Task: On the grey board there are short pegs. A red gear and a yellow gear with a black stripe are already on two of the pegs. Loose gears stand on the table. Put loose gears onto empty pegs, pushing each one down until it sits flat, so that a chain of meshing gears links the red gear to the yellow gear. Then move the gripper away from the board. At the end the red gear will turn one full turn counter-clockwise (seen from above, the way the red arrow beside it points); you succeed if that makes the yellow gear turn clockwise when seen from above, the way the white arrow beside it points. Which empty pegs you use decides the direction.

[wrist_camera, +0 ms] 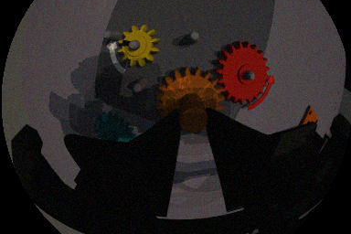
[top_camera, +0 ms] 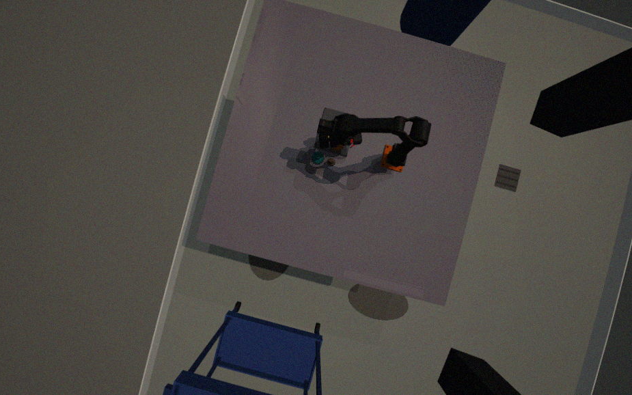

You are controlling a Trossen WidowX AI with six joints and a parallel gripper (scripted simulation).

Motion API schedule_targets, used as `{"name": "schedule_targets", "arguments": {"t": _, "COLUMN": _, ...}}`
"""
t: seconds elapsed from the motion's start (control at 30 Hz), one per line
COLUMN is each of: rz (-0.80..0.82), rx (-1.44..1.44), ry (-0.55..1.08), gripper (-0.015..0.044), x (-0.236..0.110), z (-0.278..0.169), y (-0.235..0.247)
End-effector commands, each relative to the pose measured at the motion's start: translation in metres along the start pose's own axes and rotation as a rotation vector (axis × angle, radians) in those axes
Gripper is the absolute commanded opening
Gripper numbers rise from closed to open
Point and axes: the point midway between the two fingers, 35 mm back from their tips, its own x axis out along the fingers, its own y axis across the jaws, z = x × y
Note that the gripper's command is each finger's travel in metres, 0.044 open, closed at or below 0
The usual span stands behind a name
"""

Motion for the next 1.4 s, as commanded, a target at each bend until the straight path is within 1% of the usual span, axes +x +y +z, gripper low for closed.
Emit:
{"name": "schedule_targets", "arguments": {"t": 0.0, "rz": -0.001, "rx": 0.066, "ry": -0.001, "gripper": 0.0, "x": 0.001, "z": 0.0, "y": -0.001}}
{"name": "schedule_targets", "arguments": {"t": 0.23, "rz": -0.001, "rx": 0.145, "ry": -0.001, "gripper": 0.0, "x": 0.003, "z": 0.001, "y": -0.001}}
{"name": "schedule_targets", "arguments": {"t": 0.5, "rz": -0.001, "rx": 0.099, "ry": -0.001, "gripper": 0.0, "x": 0.004, "z": 0.001, "y": 0.0}}
{"name": "schedule_targets", "arguments": {"t": 0.67, "rz": -0.001, "rx": 0.049, "ry": -0.001, "gripper": 0.0131, "x": 0.001, "z": 0.001, "y": 0.0}}
{"name": "schedule_targets", "arguments": {"t": 0.7, "rz": -0.001, "rx": 0.033, "ry": -0.001, "gripper": 0.014, "x": 0.001, "z": 0.001, "y": 0.0}}
{"name": "schedule_targets", "arguments": {"t": 0.83, "rz": -0.001, "rx": 0.001, "ry": -0.001, "gripper": 0.014, "x": -0.004, "z": 0.001, "y": 0.0}}
{"name": "schedule_targets", "arguments": {"t": 0.93, "rz": -0.001, "rx": -0.002, "ry": -0.001, "gripper": 0.014, "x": -0.017, "z": 0.001, "y": 0.001}}
{"name": "schedule_targets", "arguments": {"t": 1.07, "rz": -0.001, "rx": -0.009, "ry": -0.001, "gripper": 0.014, "x": -0.041, "z": 0.001, "y": 0.0}}
{"name": "schedule_targets", "arguments": {"t": 1.2, "rz": -0.001, "rx": -0.01, "ry": -0.001, "gripper": 0.014, "x": -0.046, "z": 0.001, "y": 0.0}}
{"name": "schedule_targets", "arguments": {"t": 1.23, "rz": -0.012, "rx": -0.015, "ry": 0.004, "gripper": 0.0166, "x": -0.037, "z": -0.001, "y": 0.001}}
{"name": "schedule_targets", "arguments": {"t": 1.27, "rz": -0.01, "rx": -0.049, "ry": 0.004, "gripper": 0.0193, "x": -0.037, "z": -0.007, "y": 0.005}}
{"name": "schedule_targets", "arguments": {"t": 1.37, "rz": -0.003, "rx": -0.25, "ry": 0.004, "gripper": 0.0271, "x": -0.037, "z": -0.043, "y": 0.026}}
